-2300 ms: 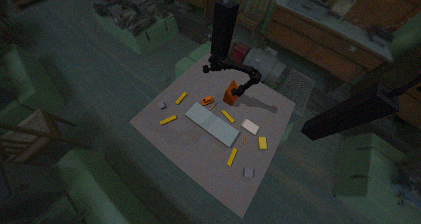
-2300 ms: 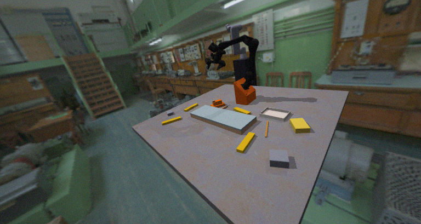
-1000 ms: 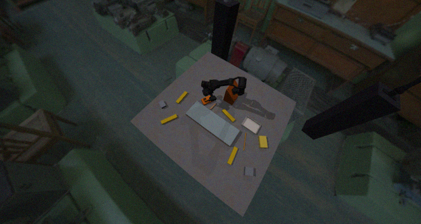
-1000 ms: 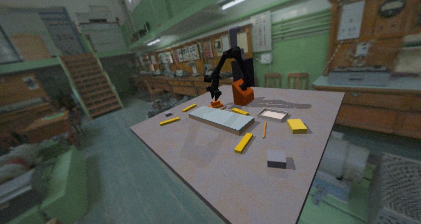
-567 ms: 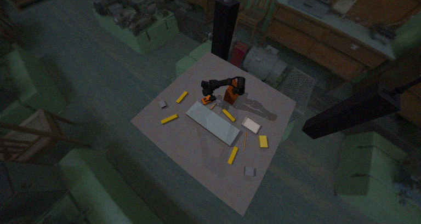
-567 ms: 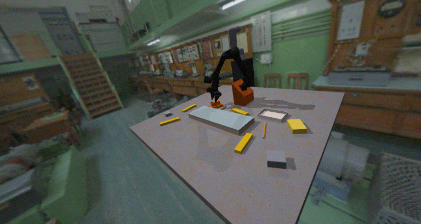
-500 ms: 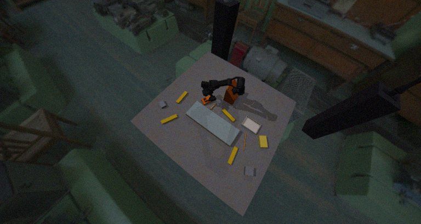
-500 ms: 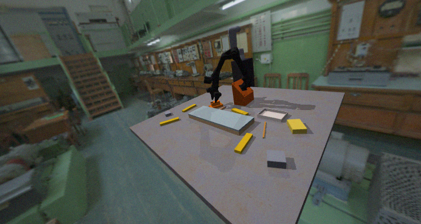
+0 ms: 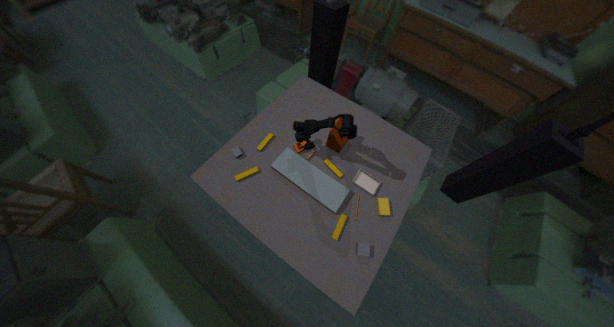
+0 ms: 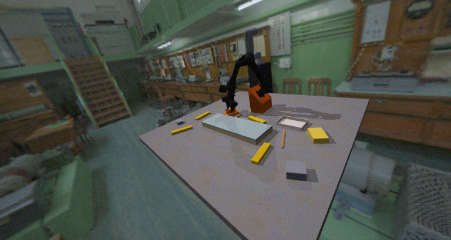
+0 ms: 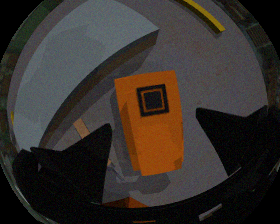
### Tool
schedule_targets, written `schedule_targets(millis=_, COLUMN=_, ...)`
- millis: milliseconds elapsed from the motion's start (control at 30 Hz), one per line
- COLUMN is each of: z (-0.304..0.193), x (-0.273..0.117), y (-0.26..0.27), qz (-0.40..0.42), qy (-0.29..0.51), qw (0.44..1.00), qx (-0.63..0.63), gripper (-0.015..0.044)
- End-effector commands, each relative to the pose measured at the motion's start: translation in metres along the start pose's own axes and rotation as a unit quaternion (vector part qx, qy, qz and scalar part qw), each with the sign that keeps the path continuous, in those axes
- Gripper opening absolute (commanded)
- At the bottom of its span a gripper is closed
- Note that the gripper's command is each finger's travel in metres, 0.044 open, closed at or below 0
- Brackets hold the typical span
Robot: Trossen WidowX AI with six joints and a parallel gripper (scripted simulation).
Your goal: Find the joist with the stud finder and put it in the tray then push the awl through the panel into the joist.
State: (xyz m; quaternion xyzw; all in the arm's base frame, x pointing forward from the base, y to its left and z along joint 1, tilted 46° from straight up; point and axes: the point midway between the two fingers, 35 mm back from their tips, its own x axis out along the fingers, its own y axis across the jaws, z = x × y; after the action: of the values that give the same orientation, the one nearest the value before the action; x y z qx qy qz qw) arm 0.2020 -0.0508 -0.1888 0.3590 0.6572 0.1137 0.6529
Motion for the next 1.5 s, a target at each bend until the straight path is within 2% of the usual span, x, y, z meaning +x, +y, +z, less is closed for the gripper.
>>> schedule_targets(millis=0, z=-0.003, x=0.008, y=0.001, qz=0.002, qy=-0.001, qw=1.000, qx=0.002, gripper=0.0440)
schedule_targets(millis=167, z=-0.005, x=0.013, y=0.001, qz=0.002, qy=-0.001, qw=1.000, qx=0.002, gripper=0.0440)
schedule_targets(millis=300, z=-0.005, x=0.013, y=0.001, qz=0.002, qy=-0.001, qw=1.000, qx=0.002, gripper=0.0335)
schedule_targets(millis=1200, z=-0.005, x=0.013, y=0.001, qz=0.002, qy=-0.001, qw=1.000, qx=0.002, gripper=0.0155)
schedule_targets(millis=1400, z=0.004, x=-0.006, y=-0.001, qz=0.001, qy=-0.001, qw=1.000, qx=0.002, gripper=0.0000)
schedule_targets(millis=1467, z=0.009, x=-0.019, y=-0.001, qz=0.000, qy=-0.002, qw=1.000, qx=0.002, gripper=0.0000)
